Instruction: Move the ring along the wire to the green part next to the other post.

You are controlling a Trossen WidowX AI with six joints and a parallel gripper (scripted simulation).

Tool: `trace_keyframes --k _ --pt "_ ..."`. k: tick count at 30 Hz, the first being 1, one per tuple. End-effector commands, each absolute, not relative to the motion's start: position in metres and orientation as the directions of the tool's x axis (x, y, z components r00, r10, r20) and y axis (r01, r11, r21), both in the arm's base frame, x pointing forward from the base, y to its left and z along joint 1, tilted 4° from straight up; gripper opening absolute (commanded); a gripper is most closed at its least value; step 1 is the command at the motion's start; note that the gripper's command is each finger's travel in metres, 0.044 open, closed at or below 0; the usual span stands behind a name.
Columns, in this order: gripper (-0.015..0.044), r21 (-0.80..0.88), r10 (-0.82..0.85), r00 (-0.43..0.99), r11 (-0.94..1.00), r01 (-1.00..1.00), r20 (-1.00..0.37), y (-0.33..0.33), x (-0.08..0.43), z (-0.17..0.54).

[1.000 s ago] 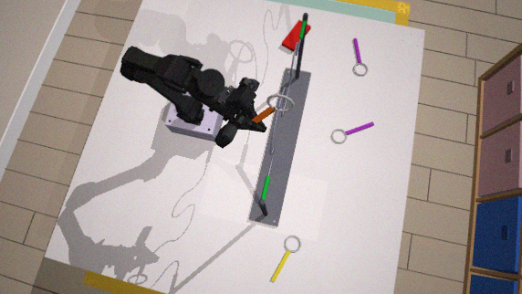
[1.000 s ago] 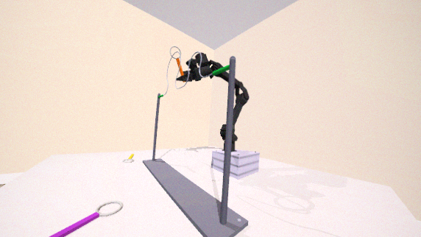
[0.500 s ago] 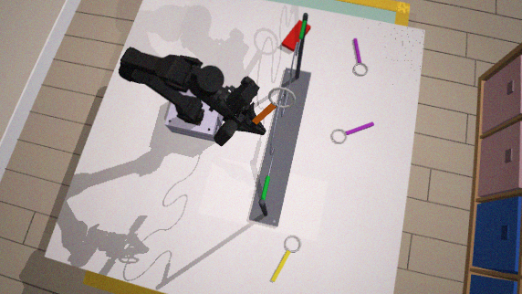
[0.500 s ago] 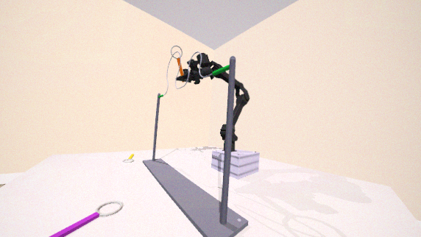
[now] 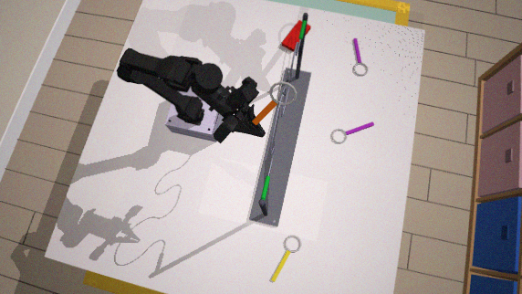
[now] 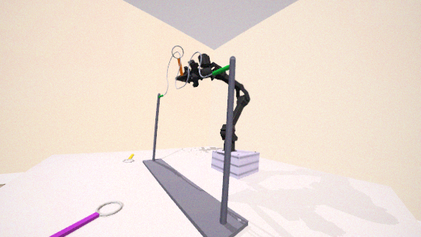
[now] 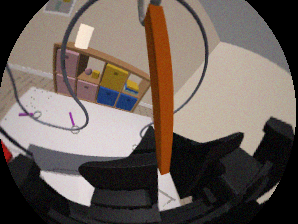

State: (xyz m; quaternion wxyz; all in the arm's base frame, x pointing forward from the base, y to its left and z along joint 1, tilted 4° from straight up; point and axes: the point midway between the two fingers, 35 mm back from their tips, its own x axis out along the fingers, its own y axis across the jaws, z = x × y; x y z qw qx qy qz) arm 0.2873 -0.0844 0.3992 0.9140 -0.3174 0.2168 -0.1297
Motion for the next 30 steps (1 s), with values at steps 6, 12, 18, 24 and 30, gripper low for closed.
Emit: trace_keyframes --k 6,12,18,24,30 --pt "-0.0150 -0.715 -0.405 0.874 0.692 0.101 -0.269 -0.0863 0.2866 0.4016" --pt "-0.0150 -0.764 -0.424 0.874 0.637 0.102 -0.236 -0.0880 0.2866 0.4033" --pt "-0.0150 -0.810 -0.440 0.875 0.578 0.104 -0.202 -0.0896 0.2866 0.4051" --pt "-0.0150 -0.850 -0.455 0.875 0.515 0.106 -0.167 -0.0911 0.2867 0.4070" --pt "-0.0150 -0.886 -0.466 0.875 0.450 0.107 -0.131 -0.0924 0.2867 0.4090"
